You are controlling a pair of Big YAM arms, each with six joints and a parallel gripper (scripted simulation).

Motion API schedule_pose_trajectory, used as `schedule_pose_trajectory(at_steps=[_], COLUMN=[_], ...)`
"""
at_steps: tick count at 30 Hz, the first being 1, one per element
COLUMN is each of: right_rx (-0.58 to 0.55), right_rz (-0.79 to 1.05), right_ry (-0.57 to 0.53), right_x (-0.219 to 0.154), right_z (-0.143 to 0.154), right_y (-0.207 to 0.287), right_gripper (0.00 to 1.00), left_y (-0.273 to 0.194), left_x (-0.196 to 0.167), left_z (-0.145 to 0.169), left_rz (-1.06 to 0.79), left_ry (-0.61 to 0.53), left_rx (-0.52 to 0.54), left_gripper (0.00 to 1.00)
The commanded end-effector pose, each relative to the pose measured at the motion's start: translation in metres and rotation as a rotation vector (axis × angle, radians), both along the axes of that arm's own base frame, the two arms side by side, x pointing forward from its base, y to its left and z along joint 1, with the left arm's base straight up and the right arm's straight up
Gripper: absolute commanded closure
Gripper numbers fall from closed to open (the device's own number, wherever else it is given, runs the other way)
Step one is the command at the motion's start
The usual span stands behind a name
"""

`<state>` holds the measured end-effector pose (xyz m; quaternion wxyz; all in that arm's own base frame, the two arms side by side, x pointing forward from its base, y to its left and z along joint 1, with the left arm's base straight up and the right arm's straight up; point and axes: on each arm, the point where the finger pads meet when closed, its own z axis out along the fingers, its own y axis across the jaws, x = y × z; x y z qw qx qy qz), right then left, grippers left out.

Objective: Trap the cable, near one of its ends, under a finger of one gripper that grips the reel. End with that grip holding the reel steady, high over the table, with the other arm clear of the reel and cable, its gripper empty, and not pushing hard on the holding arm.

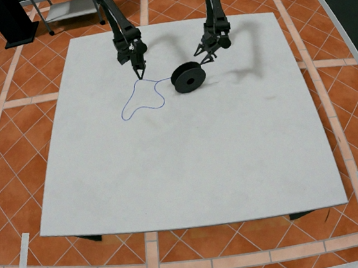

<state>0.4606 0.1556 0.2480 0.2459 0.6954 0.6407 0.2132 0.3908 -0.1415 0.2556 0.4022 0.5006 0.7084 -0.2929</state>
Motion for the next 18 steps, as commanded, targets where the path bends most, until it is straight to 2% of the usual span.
schedule_pose_trajectory(at_steps=[1,9,11,12,13,15,18], right_rx=[0.033,0.031,0.031,0.031,0.031,0.031,0.031], right_rz=[0.009,0.008,0.008,0.007,0.007,0.006,0.004], right_ry=[-0.074,-0.075,-0.075,-0.074,-0.074,-0.074,-0.074], right_x=[0.008,0.009,0.009,0.009,0.009,0.009,0.009], right_z=[0.031,0.031,0.031,0.031,0.031,0.031,0.031], right_y=[0.006,0.004,0.004,0.003,0.003,0.002,0.001], right_gripper=[1.0,1.0,1.0,1.0,1.0,1.0,1.0], left_y=[-0.006,-0.007,-0.007,-0.007,-0.007,-0.007,-0.008], left_x=[0.0,0.003,0.003,0.008,0.008,-0.002,0.004], left_z=[-0.006,-0.024,-0.024,-0.008,-0.013,-0.043,-0.042], left_rz=[-0.022,-0.012,-0.012,-0.011,-0.011,-0.01,-0.01], left_ry=[-0.007,0.006,0.006,-0.034,-0.028,0.03,0.007], left_rx=[-0.001,-0.001,-0.001,-0.004,-0.003,-0.002,-0.002], left_gripper=[0.25,0.25,0.25,0.25,0.25,0.25,0.25])
